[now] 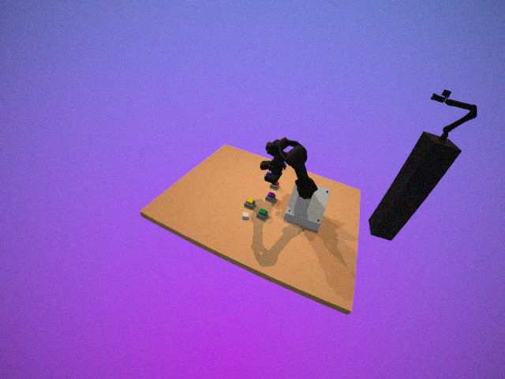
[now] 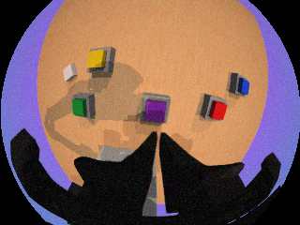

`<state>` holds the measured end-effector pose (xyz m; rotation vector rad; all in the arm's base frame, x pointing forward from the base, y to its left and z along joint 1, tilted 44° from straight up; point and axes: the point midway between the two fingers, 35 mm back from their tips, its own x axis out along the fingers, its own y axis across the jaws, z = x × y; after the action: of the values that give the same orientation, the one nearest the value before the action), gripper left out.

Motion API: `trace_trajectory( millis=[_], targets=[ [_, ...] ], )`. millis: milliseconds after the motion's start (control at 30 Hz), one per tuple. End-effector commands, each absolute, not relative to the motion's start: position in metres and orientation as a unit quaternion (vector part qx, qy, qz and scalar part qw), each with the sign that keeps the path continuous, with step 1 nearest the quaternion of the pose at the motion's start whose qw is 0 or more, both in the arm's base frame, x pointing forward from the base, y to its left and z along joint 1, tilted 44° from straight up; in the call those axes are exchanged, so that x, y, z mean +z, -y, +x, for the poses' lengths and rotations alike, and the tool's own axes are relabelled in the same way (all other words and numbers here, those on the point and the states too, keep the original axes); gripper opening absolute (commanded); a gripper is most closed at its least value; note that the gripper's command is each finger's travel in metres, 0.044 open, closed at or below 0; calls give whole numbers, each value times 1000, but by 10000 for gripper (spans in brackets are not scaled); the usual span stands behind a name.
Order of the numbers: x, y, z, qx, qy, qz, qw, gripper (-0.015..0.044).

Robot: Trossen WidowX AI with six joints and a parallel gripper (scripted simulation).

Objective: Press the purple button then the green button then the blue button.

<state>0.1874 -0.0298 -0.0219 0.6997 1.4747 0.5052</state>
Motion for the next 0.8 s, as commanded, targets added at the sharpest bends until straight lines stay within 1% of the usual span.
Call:
trace_trajectory(
  millis=[0, 133, 300, 500, 667, 767],
  targets=[
    [-10, 40, 186, 225, -652, 304, 657, 20],
    [3, 30, 193, 220, -654, 301, 658, 20],
    [50, -17, 205, 214, -654, 299, 661, 20],
    [98, -71, 193, 227, -651, 306, 656, 20],
    [100, -72, 192, 228, -651, 307, 656, 20],
    [85, -84, 195, 226, -652, 305, 657, 20]
  ],
)
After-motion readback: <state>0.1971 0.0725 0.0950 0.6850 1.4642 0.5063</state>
